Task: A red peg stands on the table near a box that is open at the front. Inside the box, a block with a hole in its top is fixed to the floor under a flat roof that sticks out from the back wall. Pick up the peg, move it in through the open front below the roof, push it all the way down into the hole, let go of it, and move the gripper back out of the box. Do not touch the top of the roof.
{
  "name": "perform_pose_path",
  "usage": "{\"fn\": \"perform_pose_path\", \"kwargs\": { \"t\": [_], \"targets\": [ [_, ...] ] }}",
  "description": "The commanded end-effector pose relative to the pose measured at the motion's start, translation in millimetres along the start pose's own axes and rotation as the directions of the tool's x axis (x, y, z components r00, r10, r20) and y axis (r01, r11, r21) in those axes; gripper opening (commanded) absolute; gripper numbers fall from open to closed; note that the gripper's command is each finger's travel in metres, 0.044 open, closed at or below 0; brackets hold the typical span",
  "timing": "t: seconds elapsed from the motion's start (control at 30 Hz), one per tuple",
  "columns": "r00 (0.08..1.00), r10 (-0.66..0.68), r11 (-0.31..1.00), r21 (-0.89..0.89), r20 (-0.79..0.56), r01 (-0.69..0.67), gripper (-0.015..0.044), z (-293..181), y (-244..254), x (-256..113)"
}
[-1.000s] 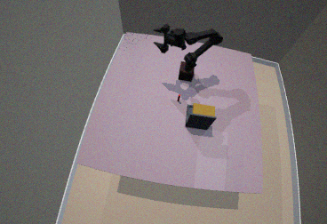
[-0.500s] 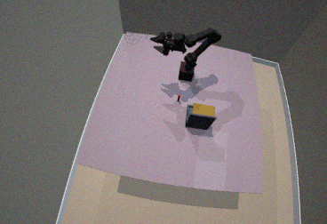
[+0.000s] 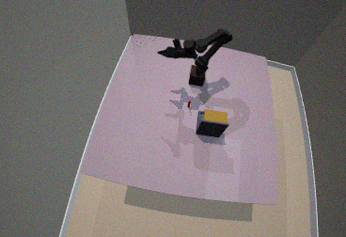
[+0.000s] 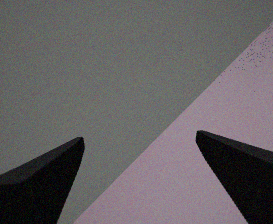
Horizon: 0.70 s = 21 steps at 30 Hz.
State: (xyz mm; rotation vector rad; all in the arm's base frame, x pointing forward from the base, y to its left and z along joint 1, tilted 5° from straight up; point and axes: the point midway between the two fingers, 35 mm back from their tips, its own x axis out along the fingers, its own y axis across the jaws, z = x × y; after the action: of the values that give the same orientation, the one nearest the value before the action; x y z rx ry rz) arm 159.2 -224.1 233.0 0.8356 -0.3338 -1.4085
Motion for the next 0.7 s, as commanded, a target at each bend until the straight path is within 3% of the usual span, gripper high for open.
{"fn": "perform_pose_path", "kwargs": {
  "t": [0.0, 0.33, 0.67],
  "targets": [
    [0.999, 0.018, 0.987, -0.161, -0.046, -0.025, 0.0440, -15, 1, -1],
    [0.990, 0.054, 0.873, -0.475, -0.132, -0.112, 0.0440, -43, 3, -6],
    [0.972, 0.086, 0.653, -0.725, -0.218, -0.221, 0.0440, -70, 4, -13]
  ]
}}
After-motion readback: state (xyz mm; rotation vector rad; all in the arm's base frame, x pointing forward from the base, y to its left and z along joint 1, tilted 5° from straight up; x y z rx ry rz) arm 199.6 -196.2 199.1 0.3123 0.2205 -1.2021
